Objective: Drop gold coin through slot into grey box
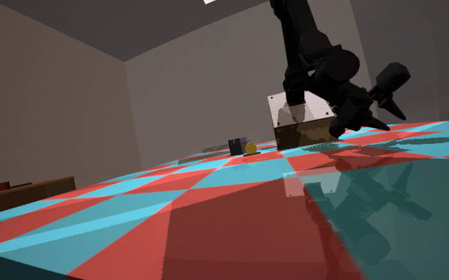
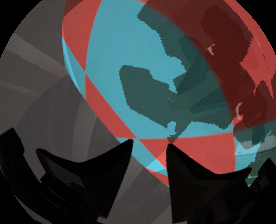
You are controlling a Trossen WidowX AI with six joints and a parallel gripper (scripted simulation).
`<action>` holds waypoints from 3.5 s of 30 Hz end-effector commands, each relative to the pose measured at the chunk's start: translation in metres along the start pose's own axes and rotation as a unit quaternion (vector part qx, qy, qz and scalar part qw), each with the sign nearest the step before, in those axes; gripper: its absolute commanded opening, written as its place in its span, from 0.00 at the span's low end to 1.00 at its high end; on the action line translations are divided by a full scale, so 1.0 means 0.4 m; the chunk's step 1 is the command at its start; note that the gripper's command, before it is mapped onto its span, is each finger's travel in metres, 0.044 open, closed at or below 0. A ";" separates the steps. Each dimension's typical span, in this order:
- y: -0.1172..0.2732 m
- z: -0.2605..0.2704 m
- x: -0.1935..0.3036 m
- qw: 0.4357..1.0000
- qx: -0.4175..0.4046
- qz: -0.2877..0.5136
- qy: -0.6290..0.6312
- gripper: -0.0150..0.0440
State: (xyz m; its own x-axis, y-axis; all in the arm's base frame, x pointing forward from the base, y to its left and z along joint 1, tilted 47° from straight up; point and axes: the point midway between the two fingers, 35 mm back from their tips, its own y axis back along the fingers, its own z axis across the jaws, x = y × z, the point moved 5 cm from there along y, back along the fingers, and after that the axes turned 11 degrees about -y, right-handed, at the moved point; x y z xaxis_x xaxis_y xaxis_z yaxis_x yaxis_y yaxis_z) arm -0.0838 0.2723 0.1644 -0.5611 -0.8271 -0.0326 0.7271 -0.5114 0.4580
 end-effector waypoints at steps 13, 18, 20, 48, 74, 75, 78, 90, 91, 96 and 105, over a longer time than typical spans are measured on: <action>0.351 -0.292 -0.205 0.968 0.096 -0.214 -0.085 0.53; 0.445 -0.372 -0.198 0.954 0.121 -0.251 -0.110 0.53; 0.481 -0.402 -0.189 0.948 0.129 -0.265 -0.120 0.53; 0.660 -0.645 -0.028 0.890 0.158 -0.372 -0.209 0.53; 0.588 -0.696 -0.097 0.890 0.158 -0.372 -0.210 0.53; 0.585 -0.698 -0.099 0.890 0.158 -0.372 -0.210 0.53; 0.576 -0.703 -0.106 0.890 0.158 -0.372 -0.210 0.53; 0.549 -0.715 -0.127 0.891 0.156 -0.372 -0.209 0.48; 0.549 -0.715 -0.127 0.891 0.156 -0.372 -0.209 0.44; 0.549 -0.715 -0.127 0.891 0.156 -0.372 -0.209 0.25; 0.549 -0.715 -0.127 0.891 0.156 -0.372 -0.209 0.25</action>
State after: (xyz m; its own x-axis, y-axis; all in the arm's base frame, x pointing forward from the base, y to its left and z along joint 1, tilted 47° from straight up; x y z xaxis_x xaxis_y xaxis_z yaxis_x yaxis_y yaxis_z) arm 0.2172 0.1354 0.0127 -0.9868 -0.0975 -0.1295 -0.0153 -0.7393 0.6733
